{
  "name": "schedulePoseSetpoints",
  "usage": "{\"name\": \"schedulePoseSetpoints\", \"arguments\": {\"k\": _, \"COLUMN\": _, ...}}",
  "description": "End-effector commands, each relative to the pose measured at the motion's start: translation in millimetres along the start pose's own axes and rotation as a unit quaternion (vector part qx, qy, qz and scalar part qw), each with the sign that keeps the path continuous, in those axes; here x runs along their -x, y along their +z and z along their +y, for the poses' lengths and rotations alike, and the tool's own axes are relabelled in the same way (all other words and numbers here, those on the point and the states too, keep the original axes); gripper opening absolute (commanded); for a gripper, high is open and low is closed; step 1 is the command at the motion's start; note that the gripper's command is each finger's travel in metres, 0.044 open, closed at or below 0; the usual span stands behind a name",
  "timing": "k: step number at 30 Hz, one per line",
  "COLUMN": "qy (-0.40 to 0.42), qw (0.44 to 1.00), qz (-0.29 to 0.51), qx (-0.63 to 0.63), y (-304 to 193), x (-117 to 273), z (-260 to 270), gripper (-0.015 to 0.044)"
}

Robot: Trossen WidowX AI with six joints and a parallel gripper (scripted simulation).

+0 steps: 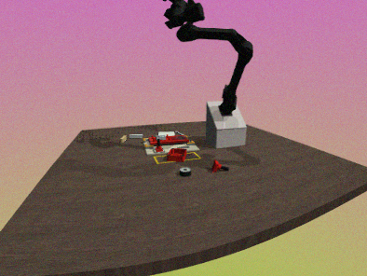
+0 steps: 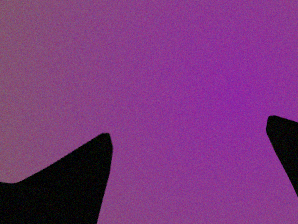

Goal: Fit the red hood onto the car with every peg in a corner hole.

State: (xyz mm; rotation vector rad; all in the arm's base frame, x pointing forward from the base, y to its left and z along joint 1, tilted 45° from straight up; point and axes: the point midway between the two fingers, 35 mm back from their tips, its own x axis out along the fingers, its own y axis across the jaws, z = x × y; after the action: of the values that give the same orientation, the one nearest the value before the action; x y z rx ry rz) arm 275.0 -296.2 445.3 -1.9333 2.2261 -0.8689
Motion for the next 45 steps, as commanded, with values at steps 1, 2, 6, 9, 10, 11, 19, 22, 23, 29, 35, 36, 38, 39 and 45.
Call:
{"name": "schedulePoseSetpoints", "arguments": {"k": 1, "qy": -0.004, "qw": 1.000, "qz": -0.001, "qx": 0.009, "y": 0.9, "x": 0.7, "z": -1.5, "gripper": 0.0440}}
{"name": "schedulePoseSetpoints", "arguments": {"k": 2, "qy": -0.017, "qw": 0.999, "qz": -0.002, "qx": 0.037, "y": 3.7, "x": 2.7, "z": -6.1, "gripper": 0.0440}}
{"name": "schedulePoseSetpoints", "arguments": {"k": 6, "qy": -0.118, "qw": 0.962, "qz": -0.002, "qx": 0.244, "y": 28.3, "x": 23.2, "z": -40.1, "gripper": 0.0440}}
{"name": "schedulePoseSetpoints", "arguments": {"k": 9, "qy": -0.200, "qw": 0.898, "qz": 0.013, "qx": 0.391, "y": 51.4, "x": 44.9, "z": -63.8, "gripper": 0.0440}}
{"name": "schedulePoseSetpoints", "arguments": {"k": 10, "qy": -0.227, "qw": 0.871, "qz": 0.022, "qx": 0.436, "y": 59.7, "x": 53.3, "z": -70.9, "gripper": 0.0440}}
{"name": "schedulePoseSetpoints", "arguments": {"k": 11, "qy": -0.254, "qw": 0.840, "qz": 0.032, "qx": 0.478, "y": 68.0, "x": 62.3, "z": -77.6, "gripper": 0.0440}}
{"name": "schedulePoseSetpoints", "arguments": {"k": 19, "qy": -0.390, "qw": 0.637, "qz": 0.111, "qx": 0.656, "y": 115.0, "x": 120.0, "z": -103.5, "gripper": 0.0440}}
{"name": "schedulePoseSetpoints", "arguments": {"k": 22, "qy": -0.430, "qw": 0.557, "qz": 0.147, "qx": 0.695, "y": 130.9, "x": 142.4, "z": -107.9, "gripper": 0.0440}}
{"name": "schedulePoseSetpoints", "arguments": {"k": 23, "qy": -0.442, "qw": 0.529, "qz": 0.160, "qx": 0.706, "y": 136.3, "x": 150.3, "z": -108.8, "gripper": 0.0440}}
{"name": "schedulePoseSetpoints", "arguments": {"k": 29, "qy": -0.510, "qw": 0.354, "qz": 0.248, "qx": 0.744, "y": 167.6, "x": 200.9, "z": -108.0, "gripper": 0.0440}}
{"name": "schedulePoseSetpoints", "arguments": {"k": 35, "qy": -0.557, "qw": 0.176, "qz": 0.347, "qx": 0.734, "y": 196.0, "x": 254.4, "z": -95.8, "gripper": 0.0440}}
{"name": "schedulePoseSetpoints", "arguments": {"k": 36, "qy": -0.563, "qw": 0.147, "qz": 0.365, "qx": 0.727, "y": 200.2, "x": 263.4, "z": -92.6, "gripper": 0.0440}}
{"name": "schedulePoseSetpoints", "arguments": {"k": 38, "qy": -0.573, "qw": 0.090, "qz": 0.400, "qx": 0.710, "y": 208.2, "x": 281.6, "z": -85.4, "gripper": 0.0440}}
{"name": "schedulePoseSetpoints", "arguments": {"k": 39, "qy": -0.577, "qw": 0.063, "qz": 0.417, "qx": 0.700, "y": 211.8, "x": 290.6, "z": -81.3, "gripper": 0.0440}}
{"name": "schedulePoseSetpoints", "arguments": {"k": 45, "qy": -0.592, "qw": -0.080, "qz": 0.521, "qx": 0.610, "y": 225.8, "x": 346.3, "z": -50.5, "gripper": 0.0440}}
